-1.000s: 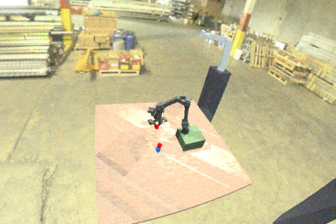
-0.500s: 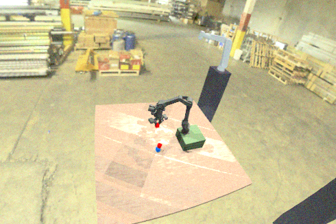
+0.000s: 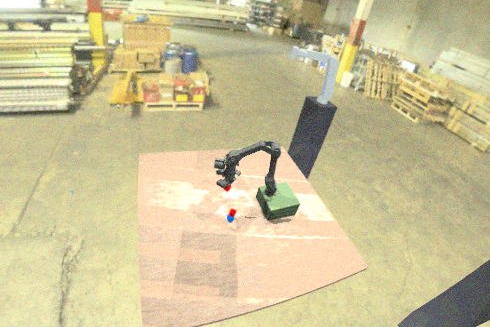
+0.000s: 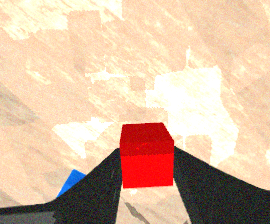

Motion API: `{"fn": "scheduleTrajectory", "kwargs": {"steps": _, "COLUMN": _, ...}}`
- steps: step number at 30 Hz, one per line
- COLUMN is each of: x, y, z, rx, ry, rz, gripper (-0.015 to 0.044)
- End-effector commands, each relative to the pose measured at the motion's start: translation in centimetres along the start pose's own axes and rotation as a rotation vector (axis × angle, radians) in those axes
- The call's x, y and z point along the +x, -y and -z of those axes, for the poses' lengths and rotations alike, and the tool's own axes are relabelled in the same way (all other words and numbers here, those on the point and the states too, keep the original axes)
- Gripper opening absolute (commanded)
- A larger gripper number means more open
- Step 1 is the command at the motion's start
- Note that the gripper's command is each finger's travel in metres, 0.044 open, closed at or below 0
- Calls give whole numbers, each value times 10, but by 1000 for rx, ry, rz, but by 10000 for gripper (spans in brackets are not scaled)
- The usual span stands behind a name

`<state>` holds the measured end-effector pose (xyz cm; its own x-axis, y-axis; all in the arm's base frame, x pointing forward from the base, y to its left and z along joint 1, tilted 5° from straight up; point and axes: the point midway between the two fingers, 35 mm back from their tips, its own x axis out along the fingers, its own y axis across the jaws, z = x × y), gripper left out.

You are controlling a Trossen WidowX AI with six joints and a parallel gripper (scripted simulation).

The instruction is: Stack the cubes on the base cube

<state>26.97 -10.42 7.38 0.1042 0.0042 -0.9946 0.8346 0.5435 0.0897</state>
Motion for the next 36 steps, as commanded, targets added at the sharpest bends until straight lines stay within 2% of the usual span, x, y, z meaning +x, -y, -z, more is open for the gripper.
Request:
{"fn": "scheduleTrajectory", "kwargs": {"steps": 1, "x": 1, "y": -10, "z": 4, "rx": -109, "ry": 1, "rz": 6, "gripper": 105}}
{"fn": "scheduleTrajectory", "kwargs": {"steps": 36, "x": 6, "y": -94, "z": 74, "rx": -1118, "ry": -3, "rz": -5, "gripper": 105}}
